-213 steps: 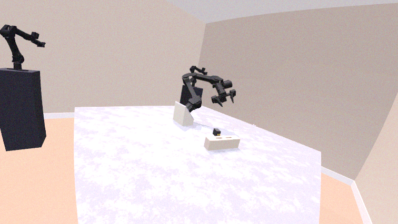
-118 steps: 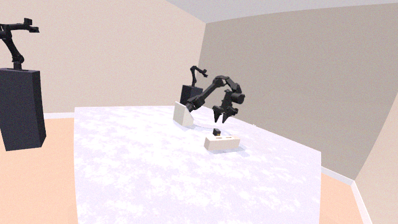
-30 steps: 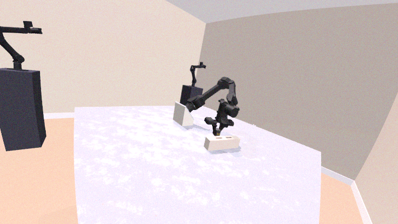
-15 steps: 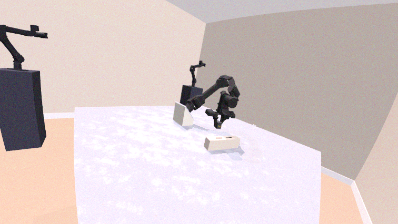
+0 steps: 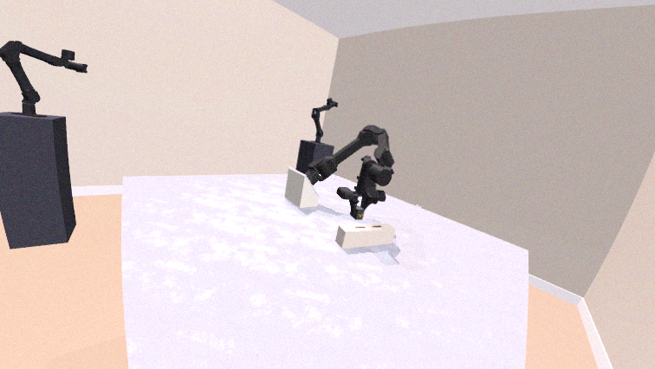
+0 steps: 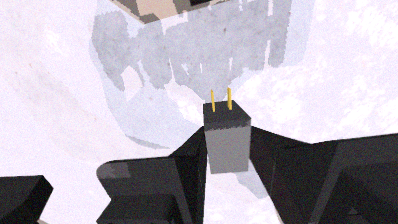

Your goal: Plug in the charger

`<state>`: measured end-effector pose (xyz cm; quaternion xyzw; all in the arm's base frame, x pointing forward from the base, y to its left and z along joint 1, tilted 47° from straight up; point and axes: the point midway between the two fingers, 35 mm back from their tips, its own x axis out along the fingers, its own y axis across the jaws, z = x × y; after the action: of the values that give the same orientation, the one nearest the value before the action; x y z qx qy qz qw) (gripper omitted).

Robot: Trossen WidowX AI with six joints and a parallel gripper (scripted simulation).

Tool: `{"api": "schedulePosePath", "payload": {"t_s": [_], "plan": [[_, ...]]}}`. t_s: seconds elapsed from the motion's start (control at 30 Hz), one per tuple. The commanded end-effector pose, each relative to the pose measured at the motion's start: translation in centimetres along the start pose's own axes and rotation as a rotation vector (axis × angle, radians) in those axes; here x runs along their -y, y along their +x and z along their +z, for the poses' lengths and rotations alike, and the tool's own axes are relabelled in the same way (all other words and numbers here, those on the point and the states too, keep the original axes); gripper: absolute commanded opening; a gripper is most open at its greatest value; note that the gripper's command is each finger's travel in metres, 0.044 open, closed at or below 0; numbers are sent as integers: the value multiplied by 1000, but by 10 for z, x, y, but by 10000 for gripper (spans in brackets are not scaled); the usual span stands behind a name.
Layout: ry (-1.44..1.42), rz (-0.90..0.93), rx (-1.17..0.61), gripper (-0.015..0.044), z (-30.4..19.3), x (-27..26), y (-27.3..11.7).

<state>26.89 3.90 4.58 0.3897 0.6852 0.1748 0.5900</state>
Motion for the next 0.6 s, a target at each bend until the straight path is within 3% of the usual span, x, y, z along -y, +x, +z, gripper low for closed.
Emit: {"api": "schedulePosePath", "payload": {"t_s": [0.0, 0.57], "plan": [[-24, -1, -2, 0, 4, 4, 9], [-40, -2, -1, 0, 22, 3, 12]]}}
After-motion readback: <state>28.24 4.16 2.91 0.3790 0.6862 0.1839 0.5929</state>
